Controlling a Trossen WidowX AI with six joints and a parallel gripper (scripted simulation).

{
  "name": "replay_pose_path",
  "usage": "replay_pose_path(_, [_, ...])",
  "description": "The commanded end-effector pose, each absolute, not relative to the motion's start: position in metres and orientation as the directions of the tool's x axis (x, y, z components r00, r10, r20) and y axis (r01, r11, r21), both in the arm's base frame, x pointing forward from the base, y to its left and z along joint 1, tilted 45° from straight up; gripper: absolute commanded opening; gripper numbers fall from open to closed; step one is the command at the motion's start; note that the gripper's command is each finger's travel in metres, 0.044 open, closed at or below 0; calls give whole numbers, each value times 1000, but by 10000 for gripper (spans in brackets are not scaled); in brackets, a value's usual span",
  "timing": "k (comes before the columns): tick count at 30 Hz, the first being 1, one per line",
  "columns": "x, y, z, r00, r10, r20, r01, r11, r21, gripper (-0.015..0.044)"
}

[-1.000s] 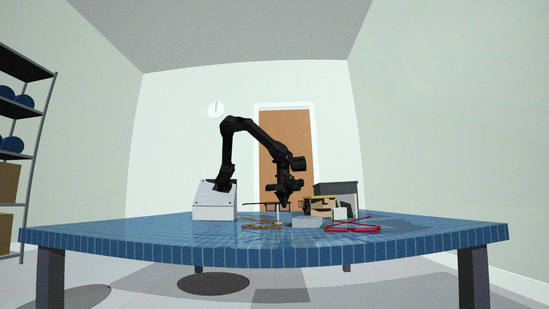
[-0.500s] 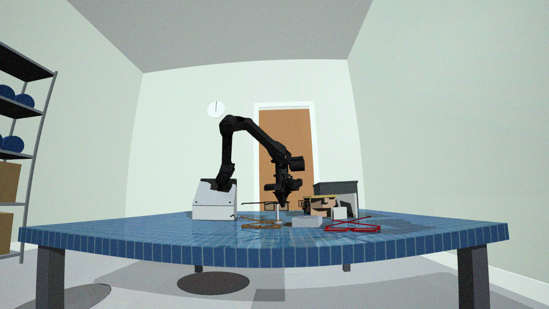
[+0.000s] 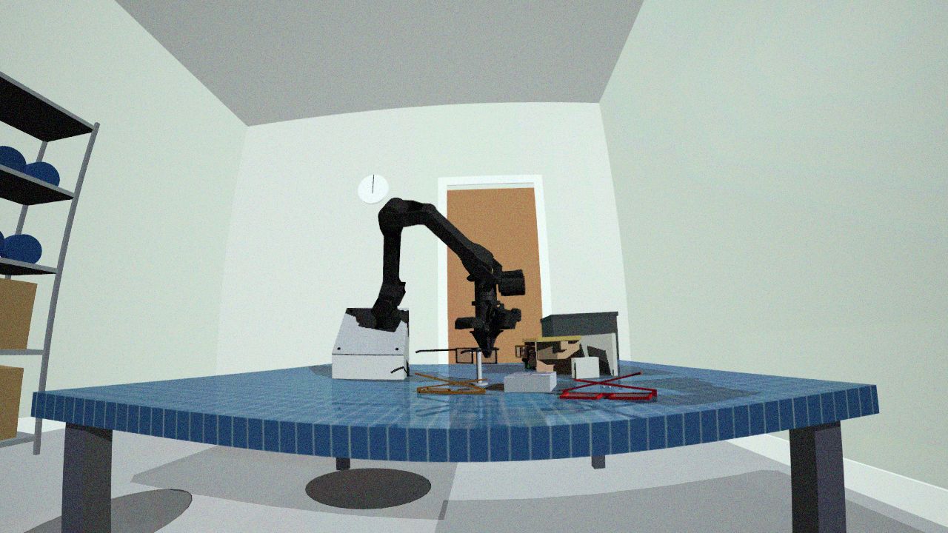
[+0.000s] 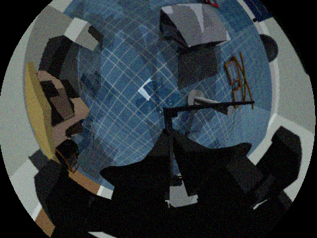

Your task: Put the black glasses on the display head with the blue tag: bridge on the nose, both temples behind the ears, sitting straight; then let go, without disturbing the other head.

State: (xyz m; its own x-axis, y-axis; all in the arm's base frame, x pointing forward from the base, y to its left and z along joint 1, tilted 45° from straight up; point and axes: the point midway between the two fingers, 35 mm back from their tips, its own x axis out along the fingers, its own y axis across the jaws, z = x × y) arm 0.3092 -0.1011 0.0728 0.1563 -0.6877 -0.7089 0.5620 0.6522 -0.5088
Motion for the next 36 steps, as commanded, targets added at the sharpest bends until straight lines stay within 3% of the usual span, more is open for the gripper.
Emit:
replay_pose_path(1, [309, -102, 73, 154, -688, -709, 566, 649, -508, 0])
replay_pose_path(18, [314, -103, 76, 154, -688, -709, 566, 649, -508, 0])
replay_pose_path(36, [309, -62, 119, 154, -686, -711, 604, 635, -482, 0])
